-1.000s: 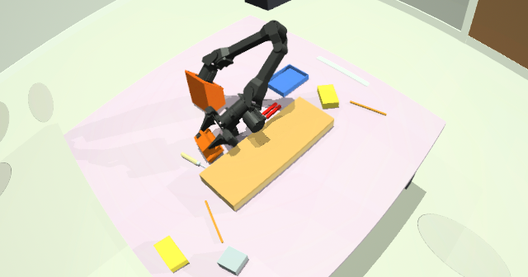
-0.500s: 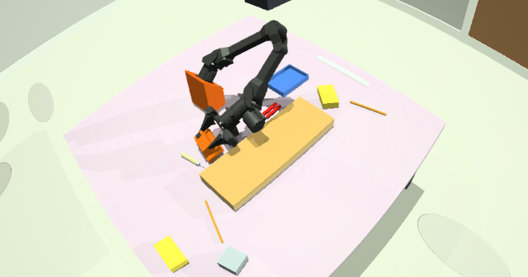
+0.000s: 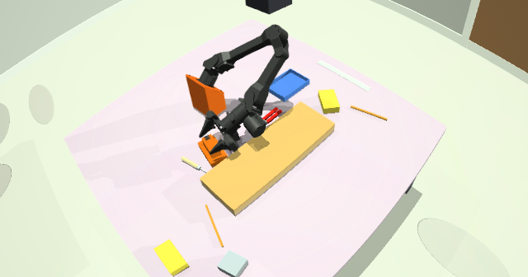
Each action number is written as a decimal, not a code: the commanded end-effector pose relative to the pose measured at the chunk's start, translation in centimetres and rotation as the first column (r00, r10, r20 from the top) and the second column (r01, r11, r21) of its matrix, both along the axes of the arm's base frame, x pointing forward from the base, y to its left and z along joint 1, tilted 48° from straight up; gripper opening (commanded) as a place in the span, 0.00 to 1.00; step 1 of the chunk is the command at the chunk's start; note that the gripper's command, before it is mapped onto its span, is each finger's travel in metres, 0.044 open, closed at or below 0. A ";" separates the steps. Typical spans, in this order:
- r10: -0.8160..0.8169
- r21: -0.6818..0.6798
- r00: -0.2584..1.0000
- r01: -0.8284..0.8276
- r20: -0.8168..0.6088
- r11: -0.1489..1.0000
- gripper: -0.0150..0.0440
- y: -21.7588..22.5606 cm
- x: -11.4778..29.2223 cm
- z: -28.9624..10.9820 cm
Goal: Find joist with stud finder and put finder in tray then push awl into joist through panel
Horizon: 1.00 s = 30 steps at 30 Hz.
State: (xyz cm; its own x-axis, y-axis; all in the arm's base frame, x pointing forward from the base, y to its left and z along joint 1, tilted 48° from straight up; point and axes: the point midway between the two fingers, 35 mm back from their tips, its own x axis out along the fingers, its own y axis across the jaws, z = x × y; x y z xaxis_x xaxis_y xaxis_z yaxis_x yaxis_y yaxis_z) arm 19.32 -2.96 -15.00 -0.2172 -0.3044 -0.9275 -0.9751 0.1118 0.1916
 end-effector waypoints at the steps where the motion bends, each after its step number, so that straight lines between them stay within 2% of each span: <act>1: 0.000 0.000 1.000 0.000 0.000 1.000 1.00 0.0 0.0 0.1; 24: 0.000 0.001 1.000 0.000 0.000 1.000 1.00 0.9 0.6 2.6; 30: 0.004 -0.001 1.000 -0.004 -0.001 1.000 1.00 -2.3 1.1 5.2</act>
